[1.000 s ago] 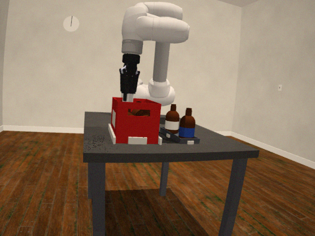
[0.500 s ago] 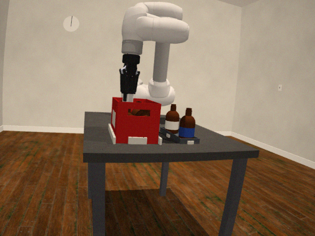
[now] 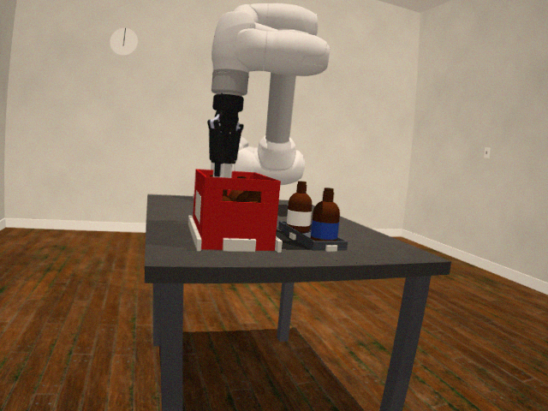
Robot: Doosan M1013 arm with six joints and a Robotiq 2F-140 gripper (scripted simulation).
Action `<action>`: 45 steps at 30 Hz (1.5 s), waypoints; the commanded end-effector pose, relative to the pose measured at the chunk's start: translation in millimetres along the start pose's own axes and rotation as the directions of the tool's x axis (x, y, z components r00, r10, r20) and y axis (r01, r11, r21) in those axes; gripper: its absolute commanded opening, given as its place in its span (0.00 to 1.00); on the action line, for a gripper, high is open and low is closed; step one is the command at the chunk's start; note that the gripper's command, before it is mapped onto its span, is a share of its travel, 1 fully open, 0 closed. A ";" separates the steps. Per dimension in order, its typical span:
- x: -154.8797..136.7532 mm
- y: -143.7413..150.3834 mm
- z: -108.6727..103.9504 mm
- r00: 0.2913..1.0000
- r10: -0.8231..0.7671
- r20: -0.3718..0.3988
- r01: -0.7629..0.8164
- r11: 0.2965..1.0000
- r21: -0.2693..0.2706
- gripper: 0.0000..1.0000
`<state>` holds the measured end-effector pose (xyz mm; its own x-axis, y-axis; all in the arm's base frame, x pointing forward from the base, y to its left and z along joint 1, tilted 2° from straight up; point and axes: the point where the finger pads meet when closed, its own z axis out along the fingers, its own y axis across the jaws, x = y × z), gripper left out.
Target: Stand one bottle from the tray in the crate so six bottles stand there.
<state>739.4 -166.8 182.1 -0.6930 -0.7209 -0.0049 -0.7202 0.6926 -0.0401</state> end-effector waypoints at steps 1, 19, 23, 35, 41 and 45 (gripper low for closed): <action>0.0 0.0 -0.2 1.000 0.000 0.000 0.000 1.000 0.000 0.00; 0.0 0.0 -0.2 1.000 0.000 0.000 0.000 1.000 0.000 0.00; 0.0 0.0 -0.2 1.000 0.000 0.000 0.000 1.000 0.000 0.38; 0.0 0.0 -0.2 1.000 0.000 0.000 0.000 1.000 0.000 0.38; 0.0 0.0 -0.2 1.000 0.000 0.000 0.000 1.000 0.000 0.38; 0.0 0.0 -0.2 1.000 0.000 0.000 0.000 1.000 0.000 0.38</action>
<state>739.4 -166.8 182.1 -0.6930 -0.7209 -0.0049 -0.7202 0.6926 -0.0401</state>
